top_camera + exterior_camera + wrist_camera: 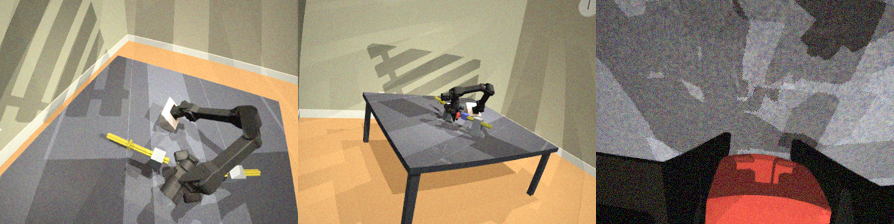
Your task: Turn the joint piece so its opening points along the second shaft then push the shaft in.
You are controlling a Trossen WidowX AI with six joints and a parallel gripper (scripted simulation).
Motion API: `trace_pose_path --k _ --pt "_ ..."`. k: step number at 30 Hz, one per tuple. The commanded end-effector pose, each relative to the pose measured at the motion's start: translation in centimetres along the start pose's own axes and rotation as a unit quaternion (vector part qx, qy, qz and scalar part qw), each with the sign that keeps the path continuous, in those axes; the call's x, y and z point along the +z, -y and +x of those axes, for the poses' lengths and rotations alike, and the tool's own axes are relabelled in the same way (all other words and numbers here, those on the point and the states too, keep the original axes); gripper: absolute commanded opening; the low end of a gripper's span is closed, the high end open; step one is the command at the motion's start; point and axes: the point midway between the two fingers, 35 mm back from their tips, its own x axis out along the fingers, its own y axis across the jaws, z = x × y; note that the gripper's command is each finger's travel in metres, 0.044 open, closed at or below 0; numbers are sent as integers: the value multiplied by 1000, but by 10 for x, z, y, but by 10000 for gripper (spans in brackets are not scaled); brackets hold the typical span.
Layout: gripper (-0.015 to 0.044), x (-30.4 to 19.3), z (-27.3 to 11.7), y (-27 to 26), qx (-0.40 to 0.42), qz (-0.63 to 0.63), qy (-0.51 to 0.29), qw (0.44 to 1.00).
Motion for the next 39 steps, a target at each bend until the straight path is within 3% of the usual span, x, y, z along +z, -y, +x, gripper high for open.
trace_pose_path --k 1,22,24,29,35,39 --pt "182 -1 1 0 0 1 -1 1000" --pt "182 -1 1 0 0 1 -1 1000" --pt "147 0 0 0 0 0 0 1000" --pt "147 0 0 0 0 0 0 1000" --pt "0 0 0 0 0 0 0 1000" --pt "0 0 0 0 0 0 0 1000"
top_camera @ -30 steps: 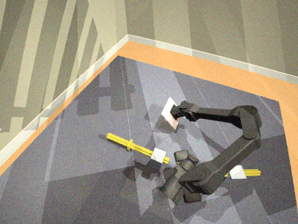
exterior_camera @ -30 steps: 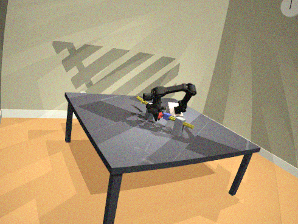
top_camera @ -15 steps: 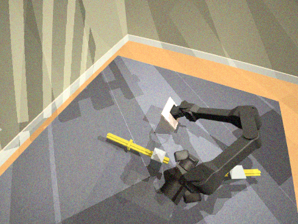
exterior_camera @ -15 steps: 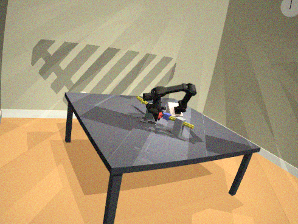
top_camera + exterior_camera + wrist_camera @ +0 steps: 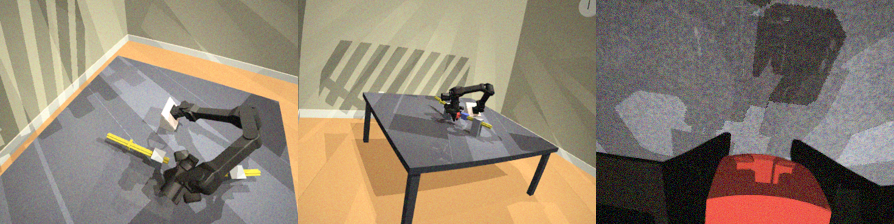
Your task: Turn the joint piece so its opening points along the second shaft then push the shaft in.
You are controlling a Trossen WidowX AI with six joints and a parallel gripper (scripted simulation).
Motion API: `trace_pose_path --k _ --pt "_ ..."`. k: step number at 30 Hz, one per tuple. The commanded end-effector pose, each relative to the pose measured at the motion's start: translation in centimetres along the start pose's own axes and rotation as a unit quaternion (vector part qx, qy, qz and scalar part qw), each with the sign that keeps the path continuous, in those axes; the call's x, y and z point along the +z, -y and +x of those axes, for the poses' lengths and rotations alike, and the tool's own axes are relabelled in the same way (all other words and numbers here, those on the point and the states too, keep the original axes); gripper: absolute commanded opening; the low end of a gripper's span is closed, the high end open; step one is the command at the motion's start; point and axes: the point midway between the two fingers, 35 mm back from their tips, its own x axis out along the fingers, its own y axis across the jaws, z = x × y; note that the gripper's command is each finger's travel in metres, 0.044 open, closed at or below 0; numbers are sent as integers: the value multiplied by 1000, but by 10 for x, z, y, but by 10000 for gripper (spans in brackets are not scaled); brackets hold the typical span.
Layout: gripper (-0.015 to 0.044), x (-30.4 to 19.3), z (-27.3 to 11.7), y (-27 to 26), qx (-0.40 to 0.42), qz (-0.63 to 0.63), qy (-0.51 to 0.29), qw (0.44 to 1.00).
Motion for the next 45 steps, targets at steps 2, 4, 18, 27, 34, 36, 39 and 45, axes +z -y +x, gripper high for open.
trace_pose_path --k 2,4,18,27,34,36,39,45 --pt "0 0 0 0 1 5 5 1000" --pt "0 0 -1 1 2 15 15 1000" --pt "0 1 -10 10 14 106 107 989" --pt "0 0 -16 15 12 167 160 973" --pt "0 -2 -19 20 5 214 200 956" --pt "0 -2 -20 21 3 228 211 951" --pt "0 -2 -21 21 3 231 212 950" --pt "0 -3 -21 22 1 243 221 945"
